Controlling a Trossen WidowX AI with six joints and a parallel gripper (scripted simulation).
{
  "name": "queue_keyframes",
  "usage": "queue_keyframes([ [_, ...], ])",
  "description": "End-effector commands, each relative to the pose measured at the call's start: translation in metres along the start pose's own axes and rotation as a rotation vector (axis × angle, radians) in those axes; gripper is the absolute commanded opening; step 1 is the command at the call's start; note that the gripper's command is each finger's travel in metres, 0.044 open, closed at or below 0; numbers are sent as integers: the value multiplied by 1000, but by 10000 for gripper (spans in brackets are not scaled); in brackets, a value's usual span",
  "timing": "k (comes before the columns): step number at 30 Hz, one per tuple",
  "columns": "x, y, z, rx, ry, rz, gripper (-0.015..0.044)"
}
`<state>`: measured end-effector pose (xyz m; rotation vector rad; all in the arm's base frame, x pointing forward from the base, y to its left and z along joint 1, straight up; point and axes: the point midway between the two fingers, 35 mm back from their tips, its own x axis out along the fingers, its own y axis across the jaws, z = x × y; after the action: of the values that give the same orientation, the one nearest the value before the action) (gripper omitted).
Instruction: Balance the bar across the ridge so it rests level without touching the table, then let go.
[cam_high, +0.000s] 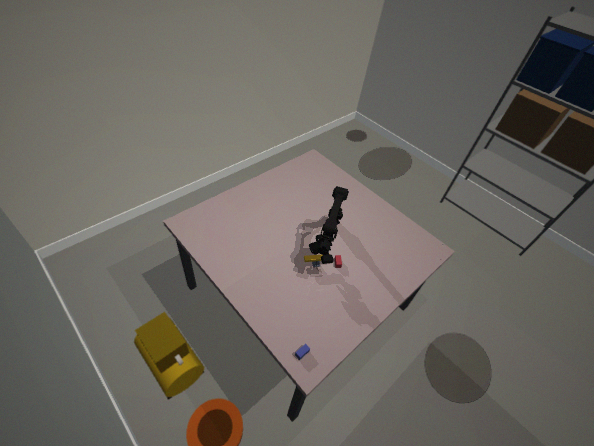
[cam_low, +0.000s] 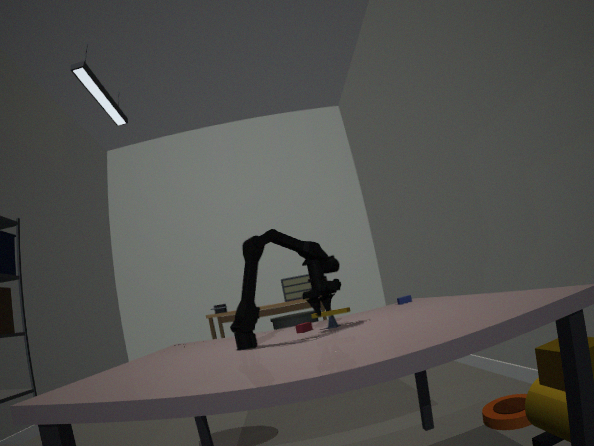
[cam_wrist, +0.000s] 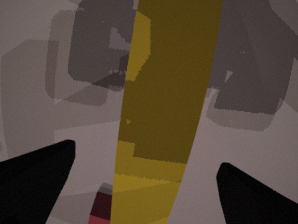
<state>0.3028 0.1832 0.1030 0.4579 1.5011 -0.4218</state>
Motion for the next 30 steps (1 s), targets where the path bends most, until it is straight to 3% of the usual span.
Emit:
queue_keyframes([
  [1,0,0,0,0,0,-1,440],
  [4,-7,1,1,0,0,-1,440],
  [13,-98,0,0,0,0,0,440],
  [30,-100,0,0,0,0,0,440],
])
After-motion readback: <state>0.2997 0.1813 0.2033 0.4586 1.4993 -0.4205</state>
